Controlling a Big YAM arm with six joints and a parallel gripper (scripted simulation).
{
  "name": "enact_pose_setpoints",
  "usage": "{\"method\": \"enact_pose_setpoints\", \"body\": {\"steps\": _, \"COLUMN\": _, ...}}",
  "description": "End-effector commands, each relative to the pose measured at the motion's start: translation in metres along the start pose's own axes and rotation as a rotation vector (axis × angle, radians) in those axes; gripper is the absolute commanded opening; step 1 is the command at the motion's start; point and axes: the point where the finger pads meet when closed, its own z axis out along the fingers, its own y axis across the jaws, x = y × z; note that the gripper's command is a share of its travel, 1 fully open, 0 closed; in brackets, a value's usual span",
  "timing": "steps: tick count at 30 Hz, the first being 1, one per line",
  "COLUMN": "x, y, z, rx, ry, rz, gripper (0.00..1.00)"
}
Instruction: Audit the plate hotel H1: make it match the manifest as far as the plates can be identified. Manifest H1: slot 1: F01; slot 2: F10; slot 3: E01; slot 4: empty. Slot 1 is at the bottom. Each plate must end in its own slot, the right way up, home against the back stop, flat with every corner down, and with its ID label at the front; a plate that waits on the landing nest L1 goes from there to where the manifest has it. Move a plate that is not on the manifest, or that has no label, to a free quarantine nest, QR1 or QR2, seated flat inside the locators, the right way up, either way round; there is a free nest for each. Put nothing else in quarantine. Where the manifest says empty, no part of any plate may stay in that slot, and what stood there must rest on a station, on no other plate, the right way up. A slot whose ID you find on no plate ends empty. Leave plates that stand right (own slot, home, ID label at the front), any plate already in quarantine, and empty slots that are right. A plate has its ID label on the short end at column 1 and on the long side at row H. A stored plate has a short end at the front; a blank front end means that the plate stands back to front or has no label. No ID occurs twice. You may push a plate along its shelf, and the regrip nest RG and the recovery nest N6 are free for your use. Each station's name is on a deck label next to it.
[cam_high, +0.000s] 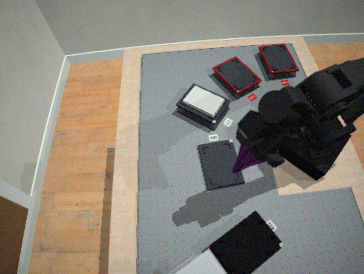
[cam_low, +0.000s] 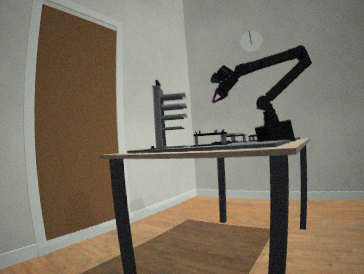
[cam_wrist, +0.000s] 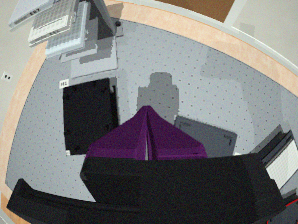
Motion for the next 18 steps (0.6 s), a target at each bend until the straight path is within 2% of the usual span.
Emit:
{"method": "enact_pose_setpoints", "body": {"steps": 1, "x": -0.012, "y": -0.004, "z": -0.005, "rx": 0.006, "ry": -0.087, "rz": -0.047, "gripper": 0.00}}
{"method": "enact_pose_setpoints", "body": {"steps": 6, "x": -0.012, "y": -0.004, "z": -0.005, "rx": -0.013, "ry": -0.159, "rz": -0.084, "gripper": 0.00}}
{"method": "enact_pose_setpoints", "body": {"steps": 8, "x": -0.012, "y": -0.004, "z": -0.005, "rx": -0.013, "ry": -0.159, "rz": -0.084, "gripper": 0.00}}
{"method": "enact_pose_setpoints", "body": {"steps": 15, "x": -0.012, "y": -0.004, "z": -0.006, "rx": -0.039, "ry": -0.260, "rz": -0.135, "gripper": 0.00}}
{"method": "enact_pose_setpoints", "body": {"steps": 18, "x": -0.011, "y": 0.011, "z": -0.004, "rx": -0.066, "ry": -0.301, "rz": -0.163, "gripper": 0.00}}
